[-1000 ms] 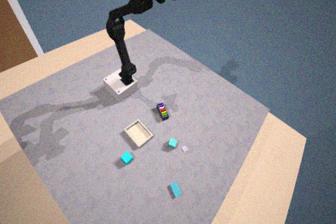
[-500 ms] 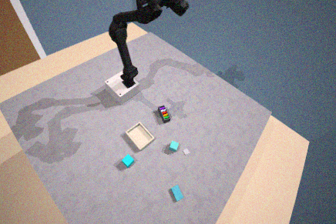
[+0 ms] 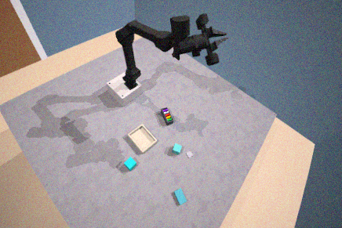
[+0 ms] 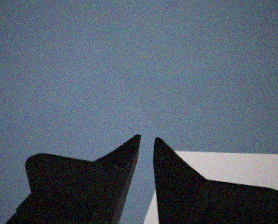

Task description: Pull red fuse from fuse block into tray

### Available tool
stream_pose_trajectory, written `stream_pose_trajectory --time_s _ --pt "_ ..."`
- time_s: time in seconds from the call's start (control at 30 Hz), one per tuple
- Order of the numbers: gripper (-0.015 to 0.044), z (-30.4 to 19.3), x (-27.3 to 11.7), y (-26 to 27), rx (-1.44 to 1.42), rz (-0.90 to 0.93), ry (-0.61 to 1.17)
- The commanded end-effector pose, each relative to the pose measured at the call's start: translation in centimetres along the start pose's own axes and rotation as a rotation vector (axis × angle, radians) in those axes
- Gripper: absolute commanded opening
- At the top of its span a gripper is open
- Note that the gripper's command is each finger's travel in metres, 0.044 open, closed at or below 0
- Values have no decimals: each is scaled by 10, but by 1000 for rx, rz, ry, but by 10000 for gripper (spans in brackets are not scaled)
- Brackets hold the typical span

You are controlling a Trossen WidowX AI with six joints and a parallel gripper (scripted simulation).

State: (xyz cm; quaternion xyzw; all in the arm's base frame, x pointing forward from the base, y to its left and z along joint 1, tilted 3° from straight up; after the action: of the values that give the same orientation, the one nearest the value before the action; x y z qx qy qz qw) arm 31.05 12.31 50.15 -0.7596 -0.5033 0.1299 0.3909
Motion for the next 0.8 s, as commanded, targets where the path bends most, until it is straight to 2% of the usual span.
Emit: stream_pose_trajectory --time_s 0.0,0.37,0.57,0.77 --pt "61 11 4 53 303 163 46" --pt "61 86 -19 201 1104 726 285" --pt "61 144 -55 258 1420 1082 498" --pt "61 205 -104 291 1606 1465 775"
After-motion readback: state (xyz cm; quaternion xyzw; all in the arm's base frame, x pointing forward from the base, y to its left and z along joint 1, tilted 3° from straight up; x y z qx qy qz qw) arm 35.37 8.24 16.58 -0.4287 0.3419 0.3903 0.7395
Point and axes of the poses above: the point midway between the two fingers, 35 mm back from their tips, its own x axis out along the fingers, its own y axis across the jaws, z = x × y, the point moved 5 cm from there along -x, back along the fingers, and after that the axes turned 15 degrees about x, right-handed, at the moved point
